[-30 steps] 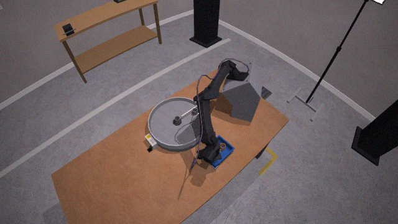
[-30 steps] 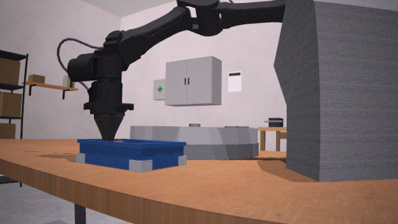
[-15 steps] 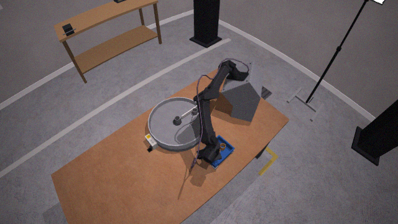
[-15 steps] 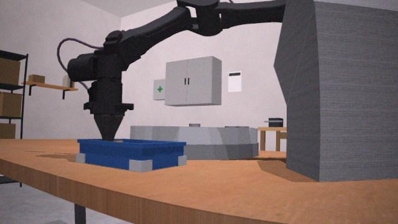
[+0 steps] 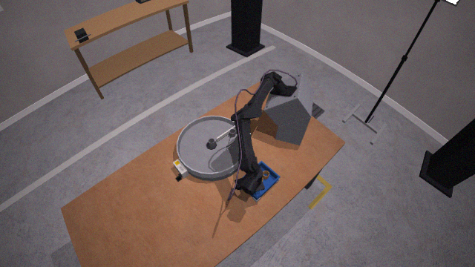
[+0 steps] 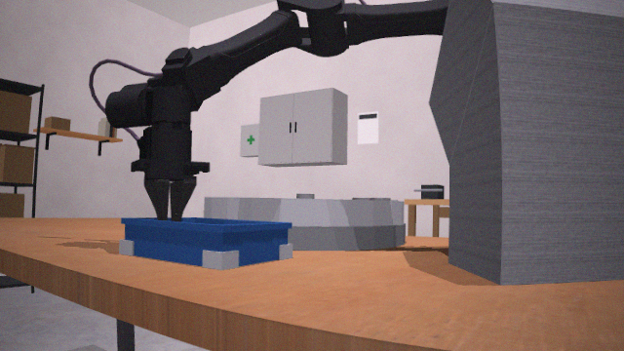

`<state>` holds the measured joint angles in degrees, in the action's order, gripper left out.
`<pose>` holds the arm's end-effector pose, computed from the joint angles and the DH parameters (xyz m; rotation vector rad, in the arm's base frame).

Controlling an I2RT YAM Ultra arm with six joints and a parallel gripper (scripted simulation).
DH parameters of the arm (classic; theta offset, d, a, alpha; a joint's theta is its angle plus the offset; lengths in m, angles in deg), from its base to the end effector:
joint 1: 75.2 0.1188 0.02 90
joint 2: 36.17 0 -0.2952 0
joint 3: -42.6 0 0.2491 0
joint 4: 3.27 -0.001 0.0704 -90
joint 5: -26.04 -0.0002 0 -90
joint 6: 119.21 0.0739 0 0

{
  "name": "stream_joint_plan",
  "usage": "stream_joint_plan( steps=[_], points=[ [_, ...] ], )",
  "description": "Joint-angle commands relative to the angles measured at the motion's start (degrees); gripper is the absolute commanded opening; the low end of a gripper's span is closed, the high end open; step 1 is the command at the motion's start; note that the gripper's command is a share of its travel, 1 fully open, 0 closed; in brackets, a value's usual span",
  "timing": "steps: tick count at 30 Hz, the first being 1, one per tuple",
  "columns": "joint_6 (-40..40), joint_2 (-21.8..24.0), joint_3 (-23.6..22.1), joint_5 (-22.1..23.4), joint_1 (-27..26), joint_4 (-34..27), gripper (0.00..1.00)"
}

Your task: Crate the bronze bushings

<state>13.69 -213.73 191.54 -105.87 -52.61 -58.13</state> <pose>0.5242 0.1657 -0.1126 0.5053 2.5048 -0.7442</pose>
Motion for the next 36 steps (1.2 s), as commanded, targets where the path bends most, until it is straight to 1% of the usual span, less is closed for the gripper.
stream_joint_plan(
  steps=[1,25,29,32,33,36],
  points=[
    [-0.13,1.11,1.67,-0.37,2.31,-0.01,0.16],
    [-0.13,1.13,1.67,-0.37,2.31,-0.01,0.16],
    [0.4,2.17,1.52,-0.41,2.42,-0.53,0.16],
    [0.89,2.61,0.87,-0.54,2.7,-0.93,0.16],
    [1.07,2.58,-0.69,-0.67,2.82,-1.42,0.16],
    [1.87,3.56,-1.54,-0.74,3.41,-2.26,0.16]
  ],
)
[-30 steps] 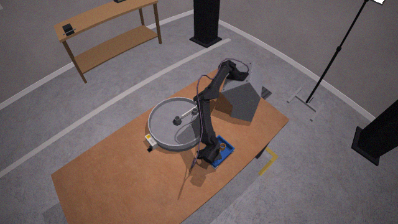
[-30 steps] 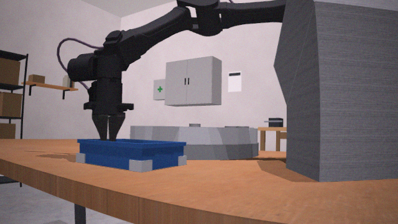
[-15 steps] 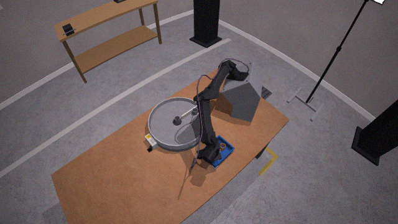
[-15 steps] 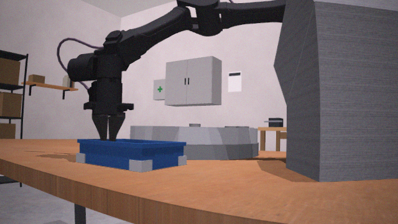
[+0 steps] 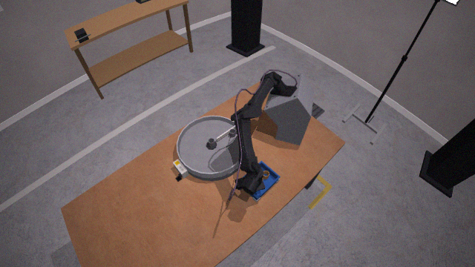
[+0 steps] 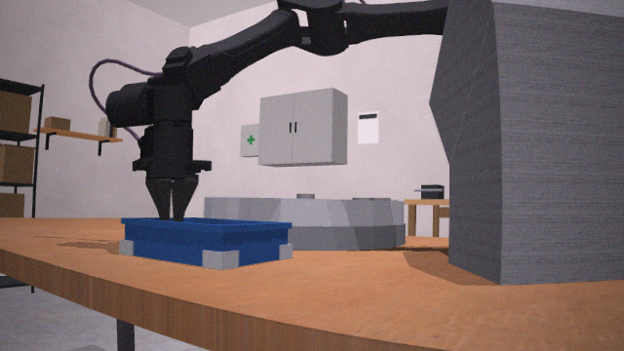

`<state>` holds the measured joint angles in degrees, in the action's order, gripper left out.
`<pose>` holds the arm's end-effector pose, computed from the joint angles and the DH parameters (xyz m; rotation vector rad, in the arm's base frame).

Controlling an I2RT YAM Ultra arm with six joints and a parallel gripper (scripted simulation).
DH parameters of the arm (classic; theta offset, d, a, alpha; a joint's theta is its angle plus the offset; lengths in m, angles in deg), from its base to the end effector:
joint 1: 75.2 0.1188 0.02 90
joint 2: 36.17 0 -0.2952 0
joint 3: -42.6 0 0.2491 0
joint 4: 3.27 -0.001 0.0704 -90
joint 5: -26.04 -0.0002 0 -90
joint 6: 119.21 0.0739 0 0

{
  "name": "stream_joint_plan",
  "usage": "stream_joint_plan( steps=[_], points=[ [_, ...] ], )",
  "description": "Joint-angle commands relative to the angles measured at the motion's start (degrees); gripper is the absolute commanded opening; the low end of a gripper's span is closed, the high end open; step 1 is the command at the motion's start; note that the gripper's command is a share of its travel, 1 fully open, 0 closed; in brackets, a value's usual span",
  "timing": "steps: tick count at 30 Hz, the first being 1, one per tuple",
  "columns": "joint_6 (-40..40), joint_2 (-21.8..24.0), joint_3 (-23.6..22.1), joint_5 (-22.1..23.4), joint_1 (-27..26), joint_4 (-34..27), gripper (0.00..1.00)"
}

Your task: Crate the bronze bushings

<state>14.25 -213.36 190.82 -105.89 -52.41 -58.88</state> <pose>0.5207 0.1663 -0.1122 0.5056 2.5132 -0.7562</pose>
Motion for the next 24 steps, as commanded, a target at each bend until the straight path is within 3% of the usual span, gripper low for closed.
stream_joint_plan(
  steps=[1,13,24],
  points=[
    [1.64,3.63,-1.16,-0.73,3.47,-1.85,0.16],
    [6.26,9.28,-4.48,-0.98,7.01,-7.19,0.16],
    [9.17,12.14,-3.52,-1.08,9.15,-11.25,0.16]
  ],
)
